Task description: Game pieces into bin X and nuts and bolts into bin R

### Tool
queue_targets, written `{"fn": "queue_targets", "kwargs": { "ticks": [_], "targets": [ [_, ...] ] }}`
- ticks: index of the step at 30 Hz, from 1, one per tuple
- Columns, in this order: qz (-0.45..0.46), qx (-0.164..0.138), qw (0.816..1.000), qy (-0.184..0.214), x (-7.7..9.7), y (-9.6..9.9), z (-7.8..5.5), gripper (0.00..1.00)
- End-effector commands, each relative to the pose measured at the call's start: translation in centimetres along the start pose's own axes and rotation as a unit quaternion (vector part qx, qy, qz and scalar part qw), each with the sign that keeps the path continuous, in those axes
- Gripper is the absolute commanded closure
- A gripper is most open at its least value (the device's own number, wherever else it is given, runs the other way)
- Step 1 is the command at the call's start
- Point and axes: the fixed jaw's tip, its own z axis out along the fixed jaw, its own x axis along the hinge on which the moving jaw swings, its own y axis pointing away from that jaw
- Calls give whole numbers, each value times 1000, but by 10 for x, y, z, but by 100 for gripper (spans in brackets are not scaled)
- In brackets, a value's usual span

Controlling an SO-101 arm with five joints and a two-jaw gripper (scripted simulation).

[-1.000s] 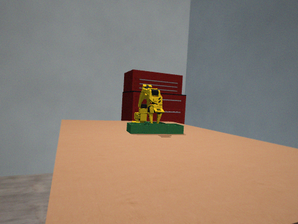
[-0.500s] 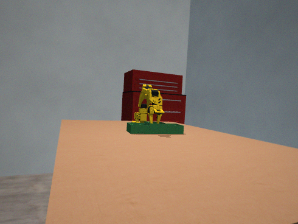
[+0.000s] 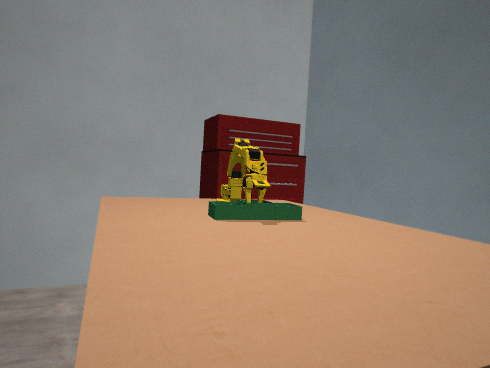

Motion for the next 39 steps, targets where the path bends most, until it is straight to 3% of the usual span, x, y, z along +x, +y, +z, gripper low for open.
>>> {"fn": "queue_targets", "kwargs": {
  "ticks": [1, 12, 31, 39],
  "targets": [
    [-8, -2, 999, -36, -11, 3, -11, 100],
    [-8, -2, 999, -36, -11, 3, -10, 99],
    [-8, -2, 999, -36, -11, 3, -10, 84],
    [-8, -2, 999, -36, -11, 3, -10, 83]
  ]
}}
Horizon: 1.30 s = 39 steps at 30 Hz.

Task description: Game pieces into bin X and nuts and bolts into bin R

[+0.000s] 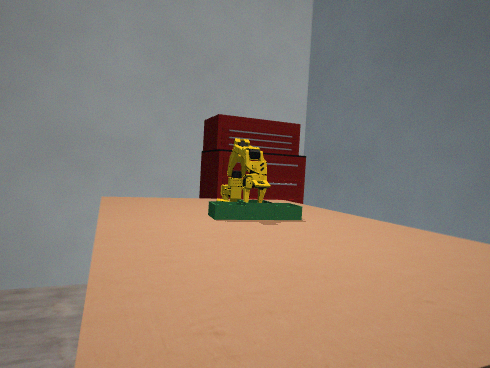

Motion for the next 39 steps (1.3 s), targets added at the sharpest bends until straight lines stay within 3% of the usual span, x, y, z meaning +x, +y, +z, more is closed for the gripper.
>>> {"fn": "queue_targets", "kwargs": {
  "ticks": [1, 14, 27, 39],
  "targets": [
    [-8, -2, 999, -32, -10, 3, -11, 83],
    [-8, -2, 999, -32, -11, 3, -24, 83],
    [-8, -2, 999, -32, -10, 3, -58, 83],
    [-8, -2, 999, -32, -10, 3, -61, 83]
  ]
}}
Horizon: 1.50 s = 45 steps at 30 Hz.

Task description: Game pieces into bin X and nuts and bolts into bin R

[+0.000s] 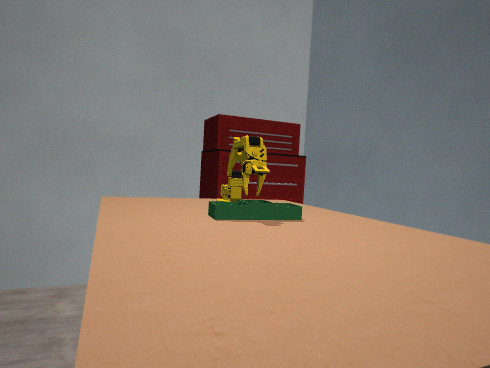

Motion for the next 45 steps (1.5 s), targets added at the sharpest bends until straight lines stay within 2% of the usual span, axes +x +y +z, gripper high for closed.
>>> {"fn": "queue_targets", "kwargs": {
  "ticks": [1, 18, 28, 37, 45],
  "targets": [
    [-8, -2, 999, -44, -12, 3, -19, 83],
    [1, -3, 999, -39, -10, 3, -19, 83],
    [89, -2, 996, 6, 8, 5, -17, 81],
    [217, 13, 974, 70, 35, 7, -15, 79],
    [246, 20, 965, 84, 42, 7, -15, 78]
  ]
}}
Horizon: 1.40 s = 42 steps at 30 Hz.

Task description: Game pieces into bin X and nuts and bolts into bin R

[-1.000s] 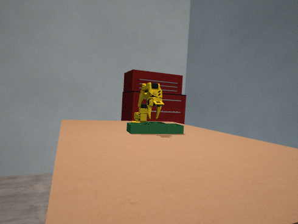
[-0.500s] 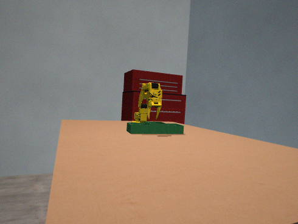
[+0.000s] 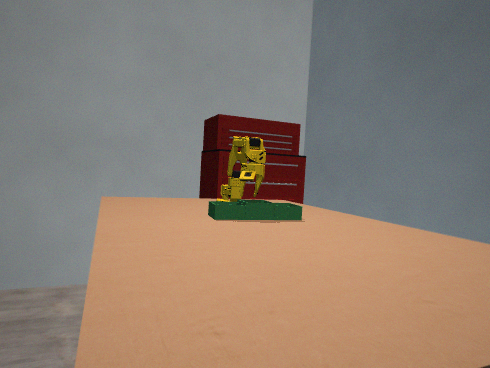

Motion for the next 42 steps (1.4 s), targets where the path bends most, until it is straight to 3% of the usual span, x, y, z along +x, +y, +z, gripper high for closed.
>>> {"fn": "queue_targets", "kwargs": {
  "ticks": [1, 42],
  "targets": [
    [4, -14, 1000, -22, 0, 3, -12, 78],
    [10, -6, 1000, -9, 3, 1, -10, 78]
  ]
}}
